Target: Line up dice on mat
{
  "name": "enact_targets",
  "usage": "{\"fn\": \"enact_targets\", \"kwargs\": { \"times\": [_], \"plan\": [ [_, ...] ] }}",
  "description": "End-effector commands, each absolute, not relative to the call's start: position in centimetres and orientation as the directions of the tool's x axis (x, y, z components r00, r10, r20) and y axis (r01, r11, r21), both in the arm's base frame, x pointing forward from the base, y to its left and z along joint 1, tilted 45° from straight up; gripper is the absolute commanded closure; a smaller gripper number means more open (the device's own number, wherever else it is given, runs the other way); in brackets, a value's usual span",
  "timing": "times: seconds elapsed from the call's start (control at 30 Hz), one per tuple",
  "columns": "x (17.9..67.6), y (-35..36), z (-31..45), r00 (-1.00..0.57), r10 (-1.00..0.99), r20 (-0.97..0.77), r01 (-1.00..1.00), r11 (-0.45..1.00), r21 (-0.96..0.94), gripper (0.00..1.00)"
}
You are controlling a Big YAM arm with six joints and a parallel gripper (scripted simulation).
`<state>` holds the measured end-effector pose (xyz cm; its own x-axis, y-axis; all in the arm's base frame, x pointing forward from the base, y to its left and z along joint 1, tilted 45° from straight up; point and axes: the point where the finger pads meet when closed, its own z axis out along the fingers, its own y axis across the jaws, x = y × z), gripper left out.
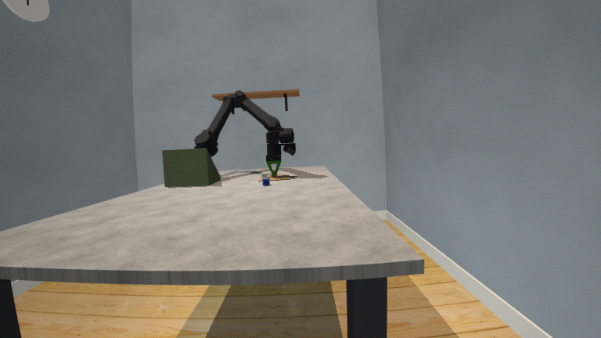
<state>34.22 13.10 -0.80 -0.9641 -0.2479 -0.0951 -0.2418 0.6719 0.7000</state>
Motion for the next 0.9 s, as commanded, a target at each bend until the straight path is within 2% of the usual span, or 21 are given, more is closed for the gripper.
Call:
{"fn": "enact_targets", "kwargs": {
  "times": [0.0,0.87],
  "plan": [
    [36.14,12.82,-0.31,-0.966,-0.226,-0.122,-0.246,0.675,0.695,0.8],
    [36.09,12.76,-0.31,-0.967,-0.224,-0.119,-0.242,0.676,0.696,0.8]
  ]
}}
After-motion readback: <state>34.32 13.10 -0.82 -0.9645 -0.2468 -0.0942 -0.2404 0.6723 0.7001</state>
